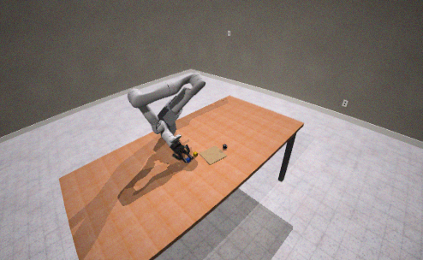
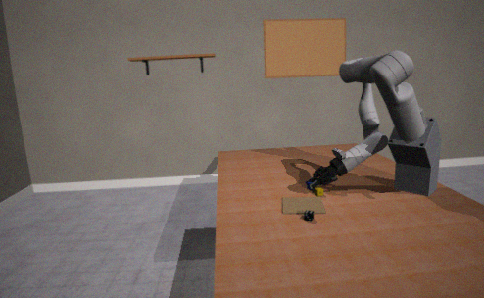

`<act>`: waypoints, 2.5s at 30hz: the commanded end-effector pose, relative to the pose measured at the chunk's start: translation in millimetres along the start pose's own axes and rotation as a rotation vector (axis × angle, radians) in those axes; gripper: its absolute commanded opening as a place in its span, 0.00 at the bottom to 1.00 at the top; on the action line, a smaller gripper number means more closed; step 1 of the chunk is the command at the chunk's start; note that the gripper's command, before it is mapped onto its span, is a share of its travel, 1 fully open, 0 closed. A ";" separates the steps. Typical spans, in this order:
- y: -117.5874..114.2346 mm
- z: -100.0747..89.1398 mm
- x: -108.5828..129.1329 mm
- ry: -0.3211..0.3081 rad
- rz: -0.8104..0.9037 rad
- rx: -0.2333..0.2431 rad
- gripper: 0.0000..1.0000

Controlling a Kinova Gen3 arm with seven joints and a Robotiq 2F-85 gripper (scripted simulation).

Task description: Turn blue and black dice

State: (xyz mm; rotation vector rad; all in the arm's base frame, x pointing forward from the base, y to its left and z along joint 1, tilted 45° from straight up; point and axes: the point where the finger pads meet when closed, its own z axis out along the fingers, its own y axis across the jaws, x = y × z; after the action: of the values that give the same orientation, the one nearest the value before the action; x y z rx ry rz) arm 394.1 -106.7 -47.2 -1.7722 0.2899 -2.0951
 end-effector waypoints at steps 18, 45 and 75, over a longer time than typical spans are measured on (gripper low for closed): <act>1.5 1.2 -0.9 -0.001 -0.005 -0.003 0.41; 1.4 -12.3 -0.8 -0.001 -0.005 -0.003 0.41; 1.1 -63.1 26.2 -0.001 -0.005 -0.003 0.41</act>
State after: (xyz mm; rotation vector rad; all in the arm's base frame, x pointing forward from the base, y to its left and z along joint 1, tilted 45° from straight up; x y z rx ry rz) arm 336.8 -114.0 -46.7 -1.7812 0.2856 -2.0864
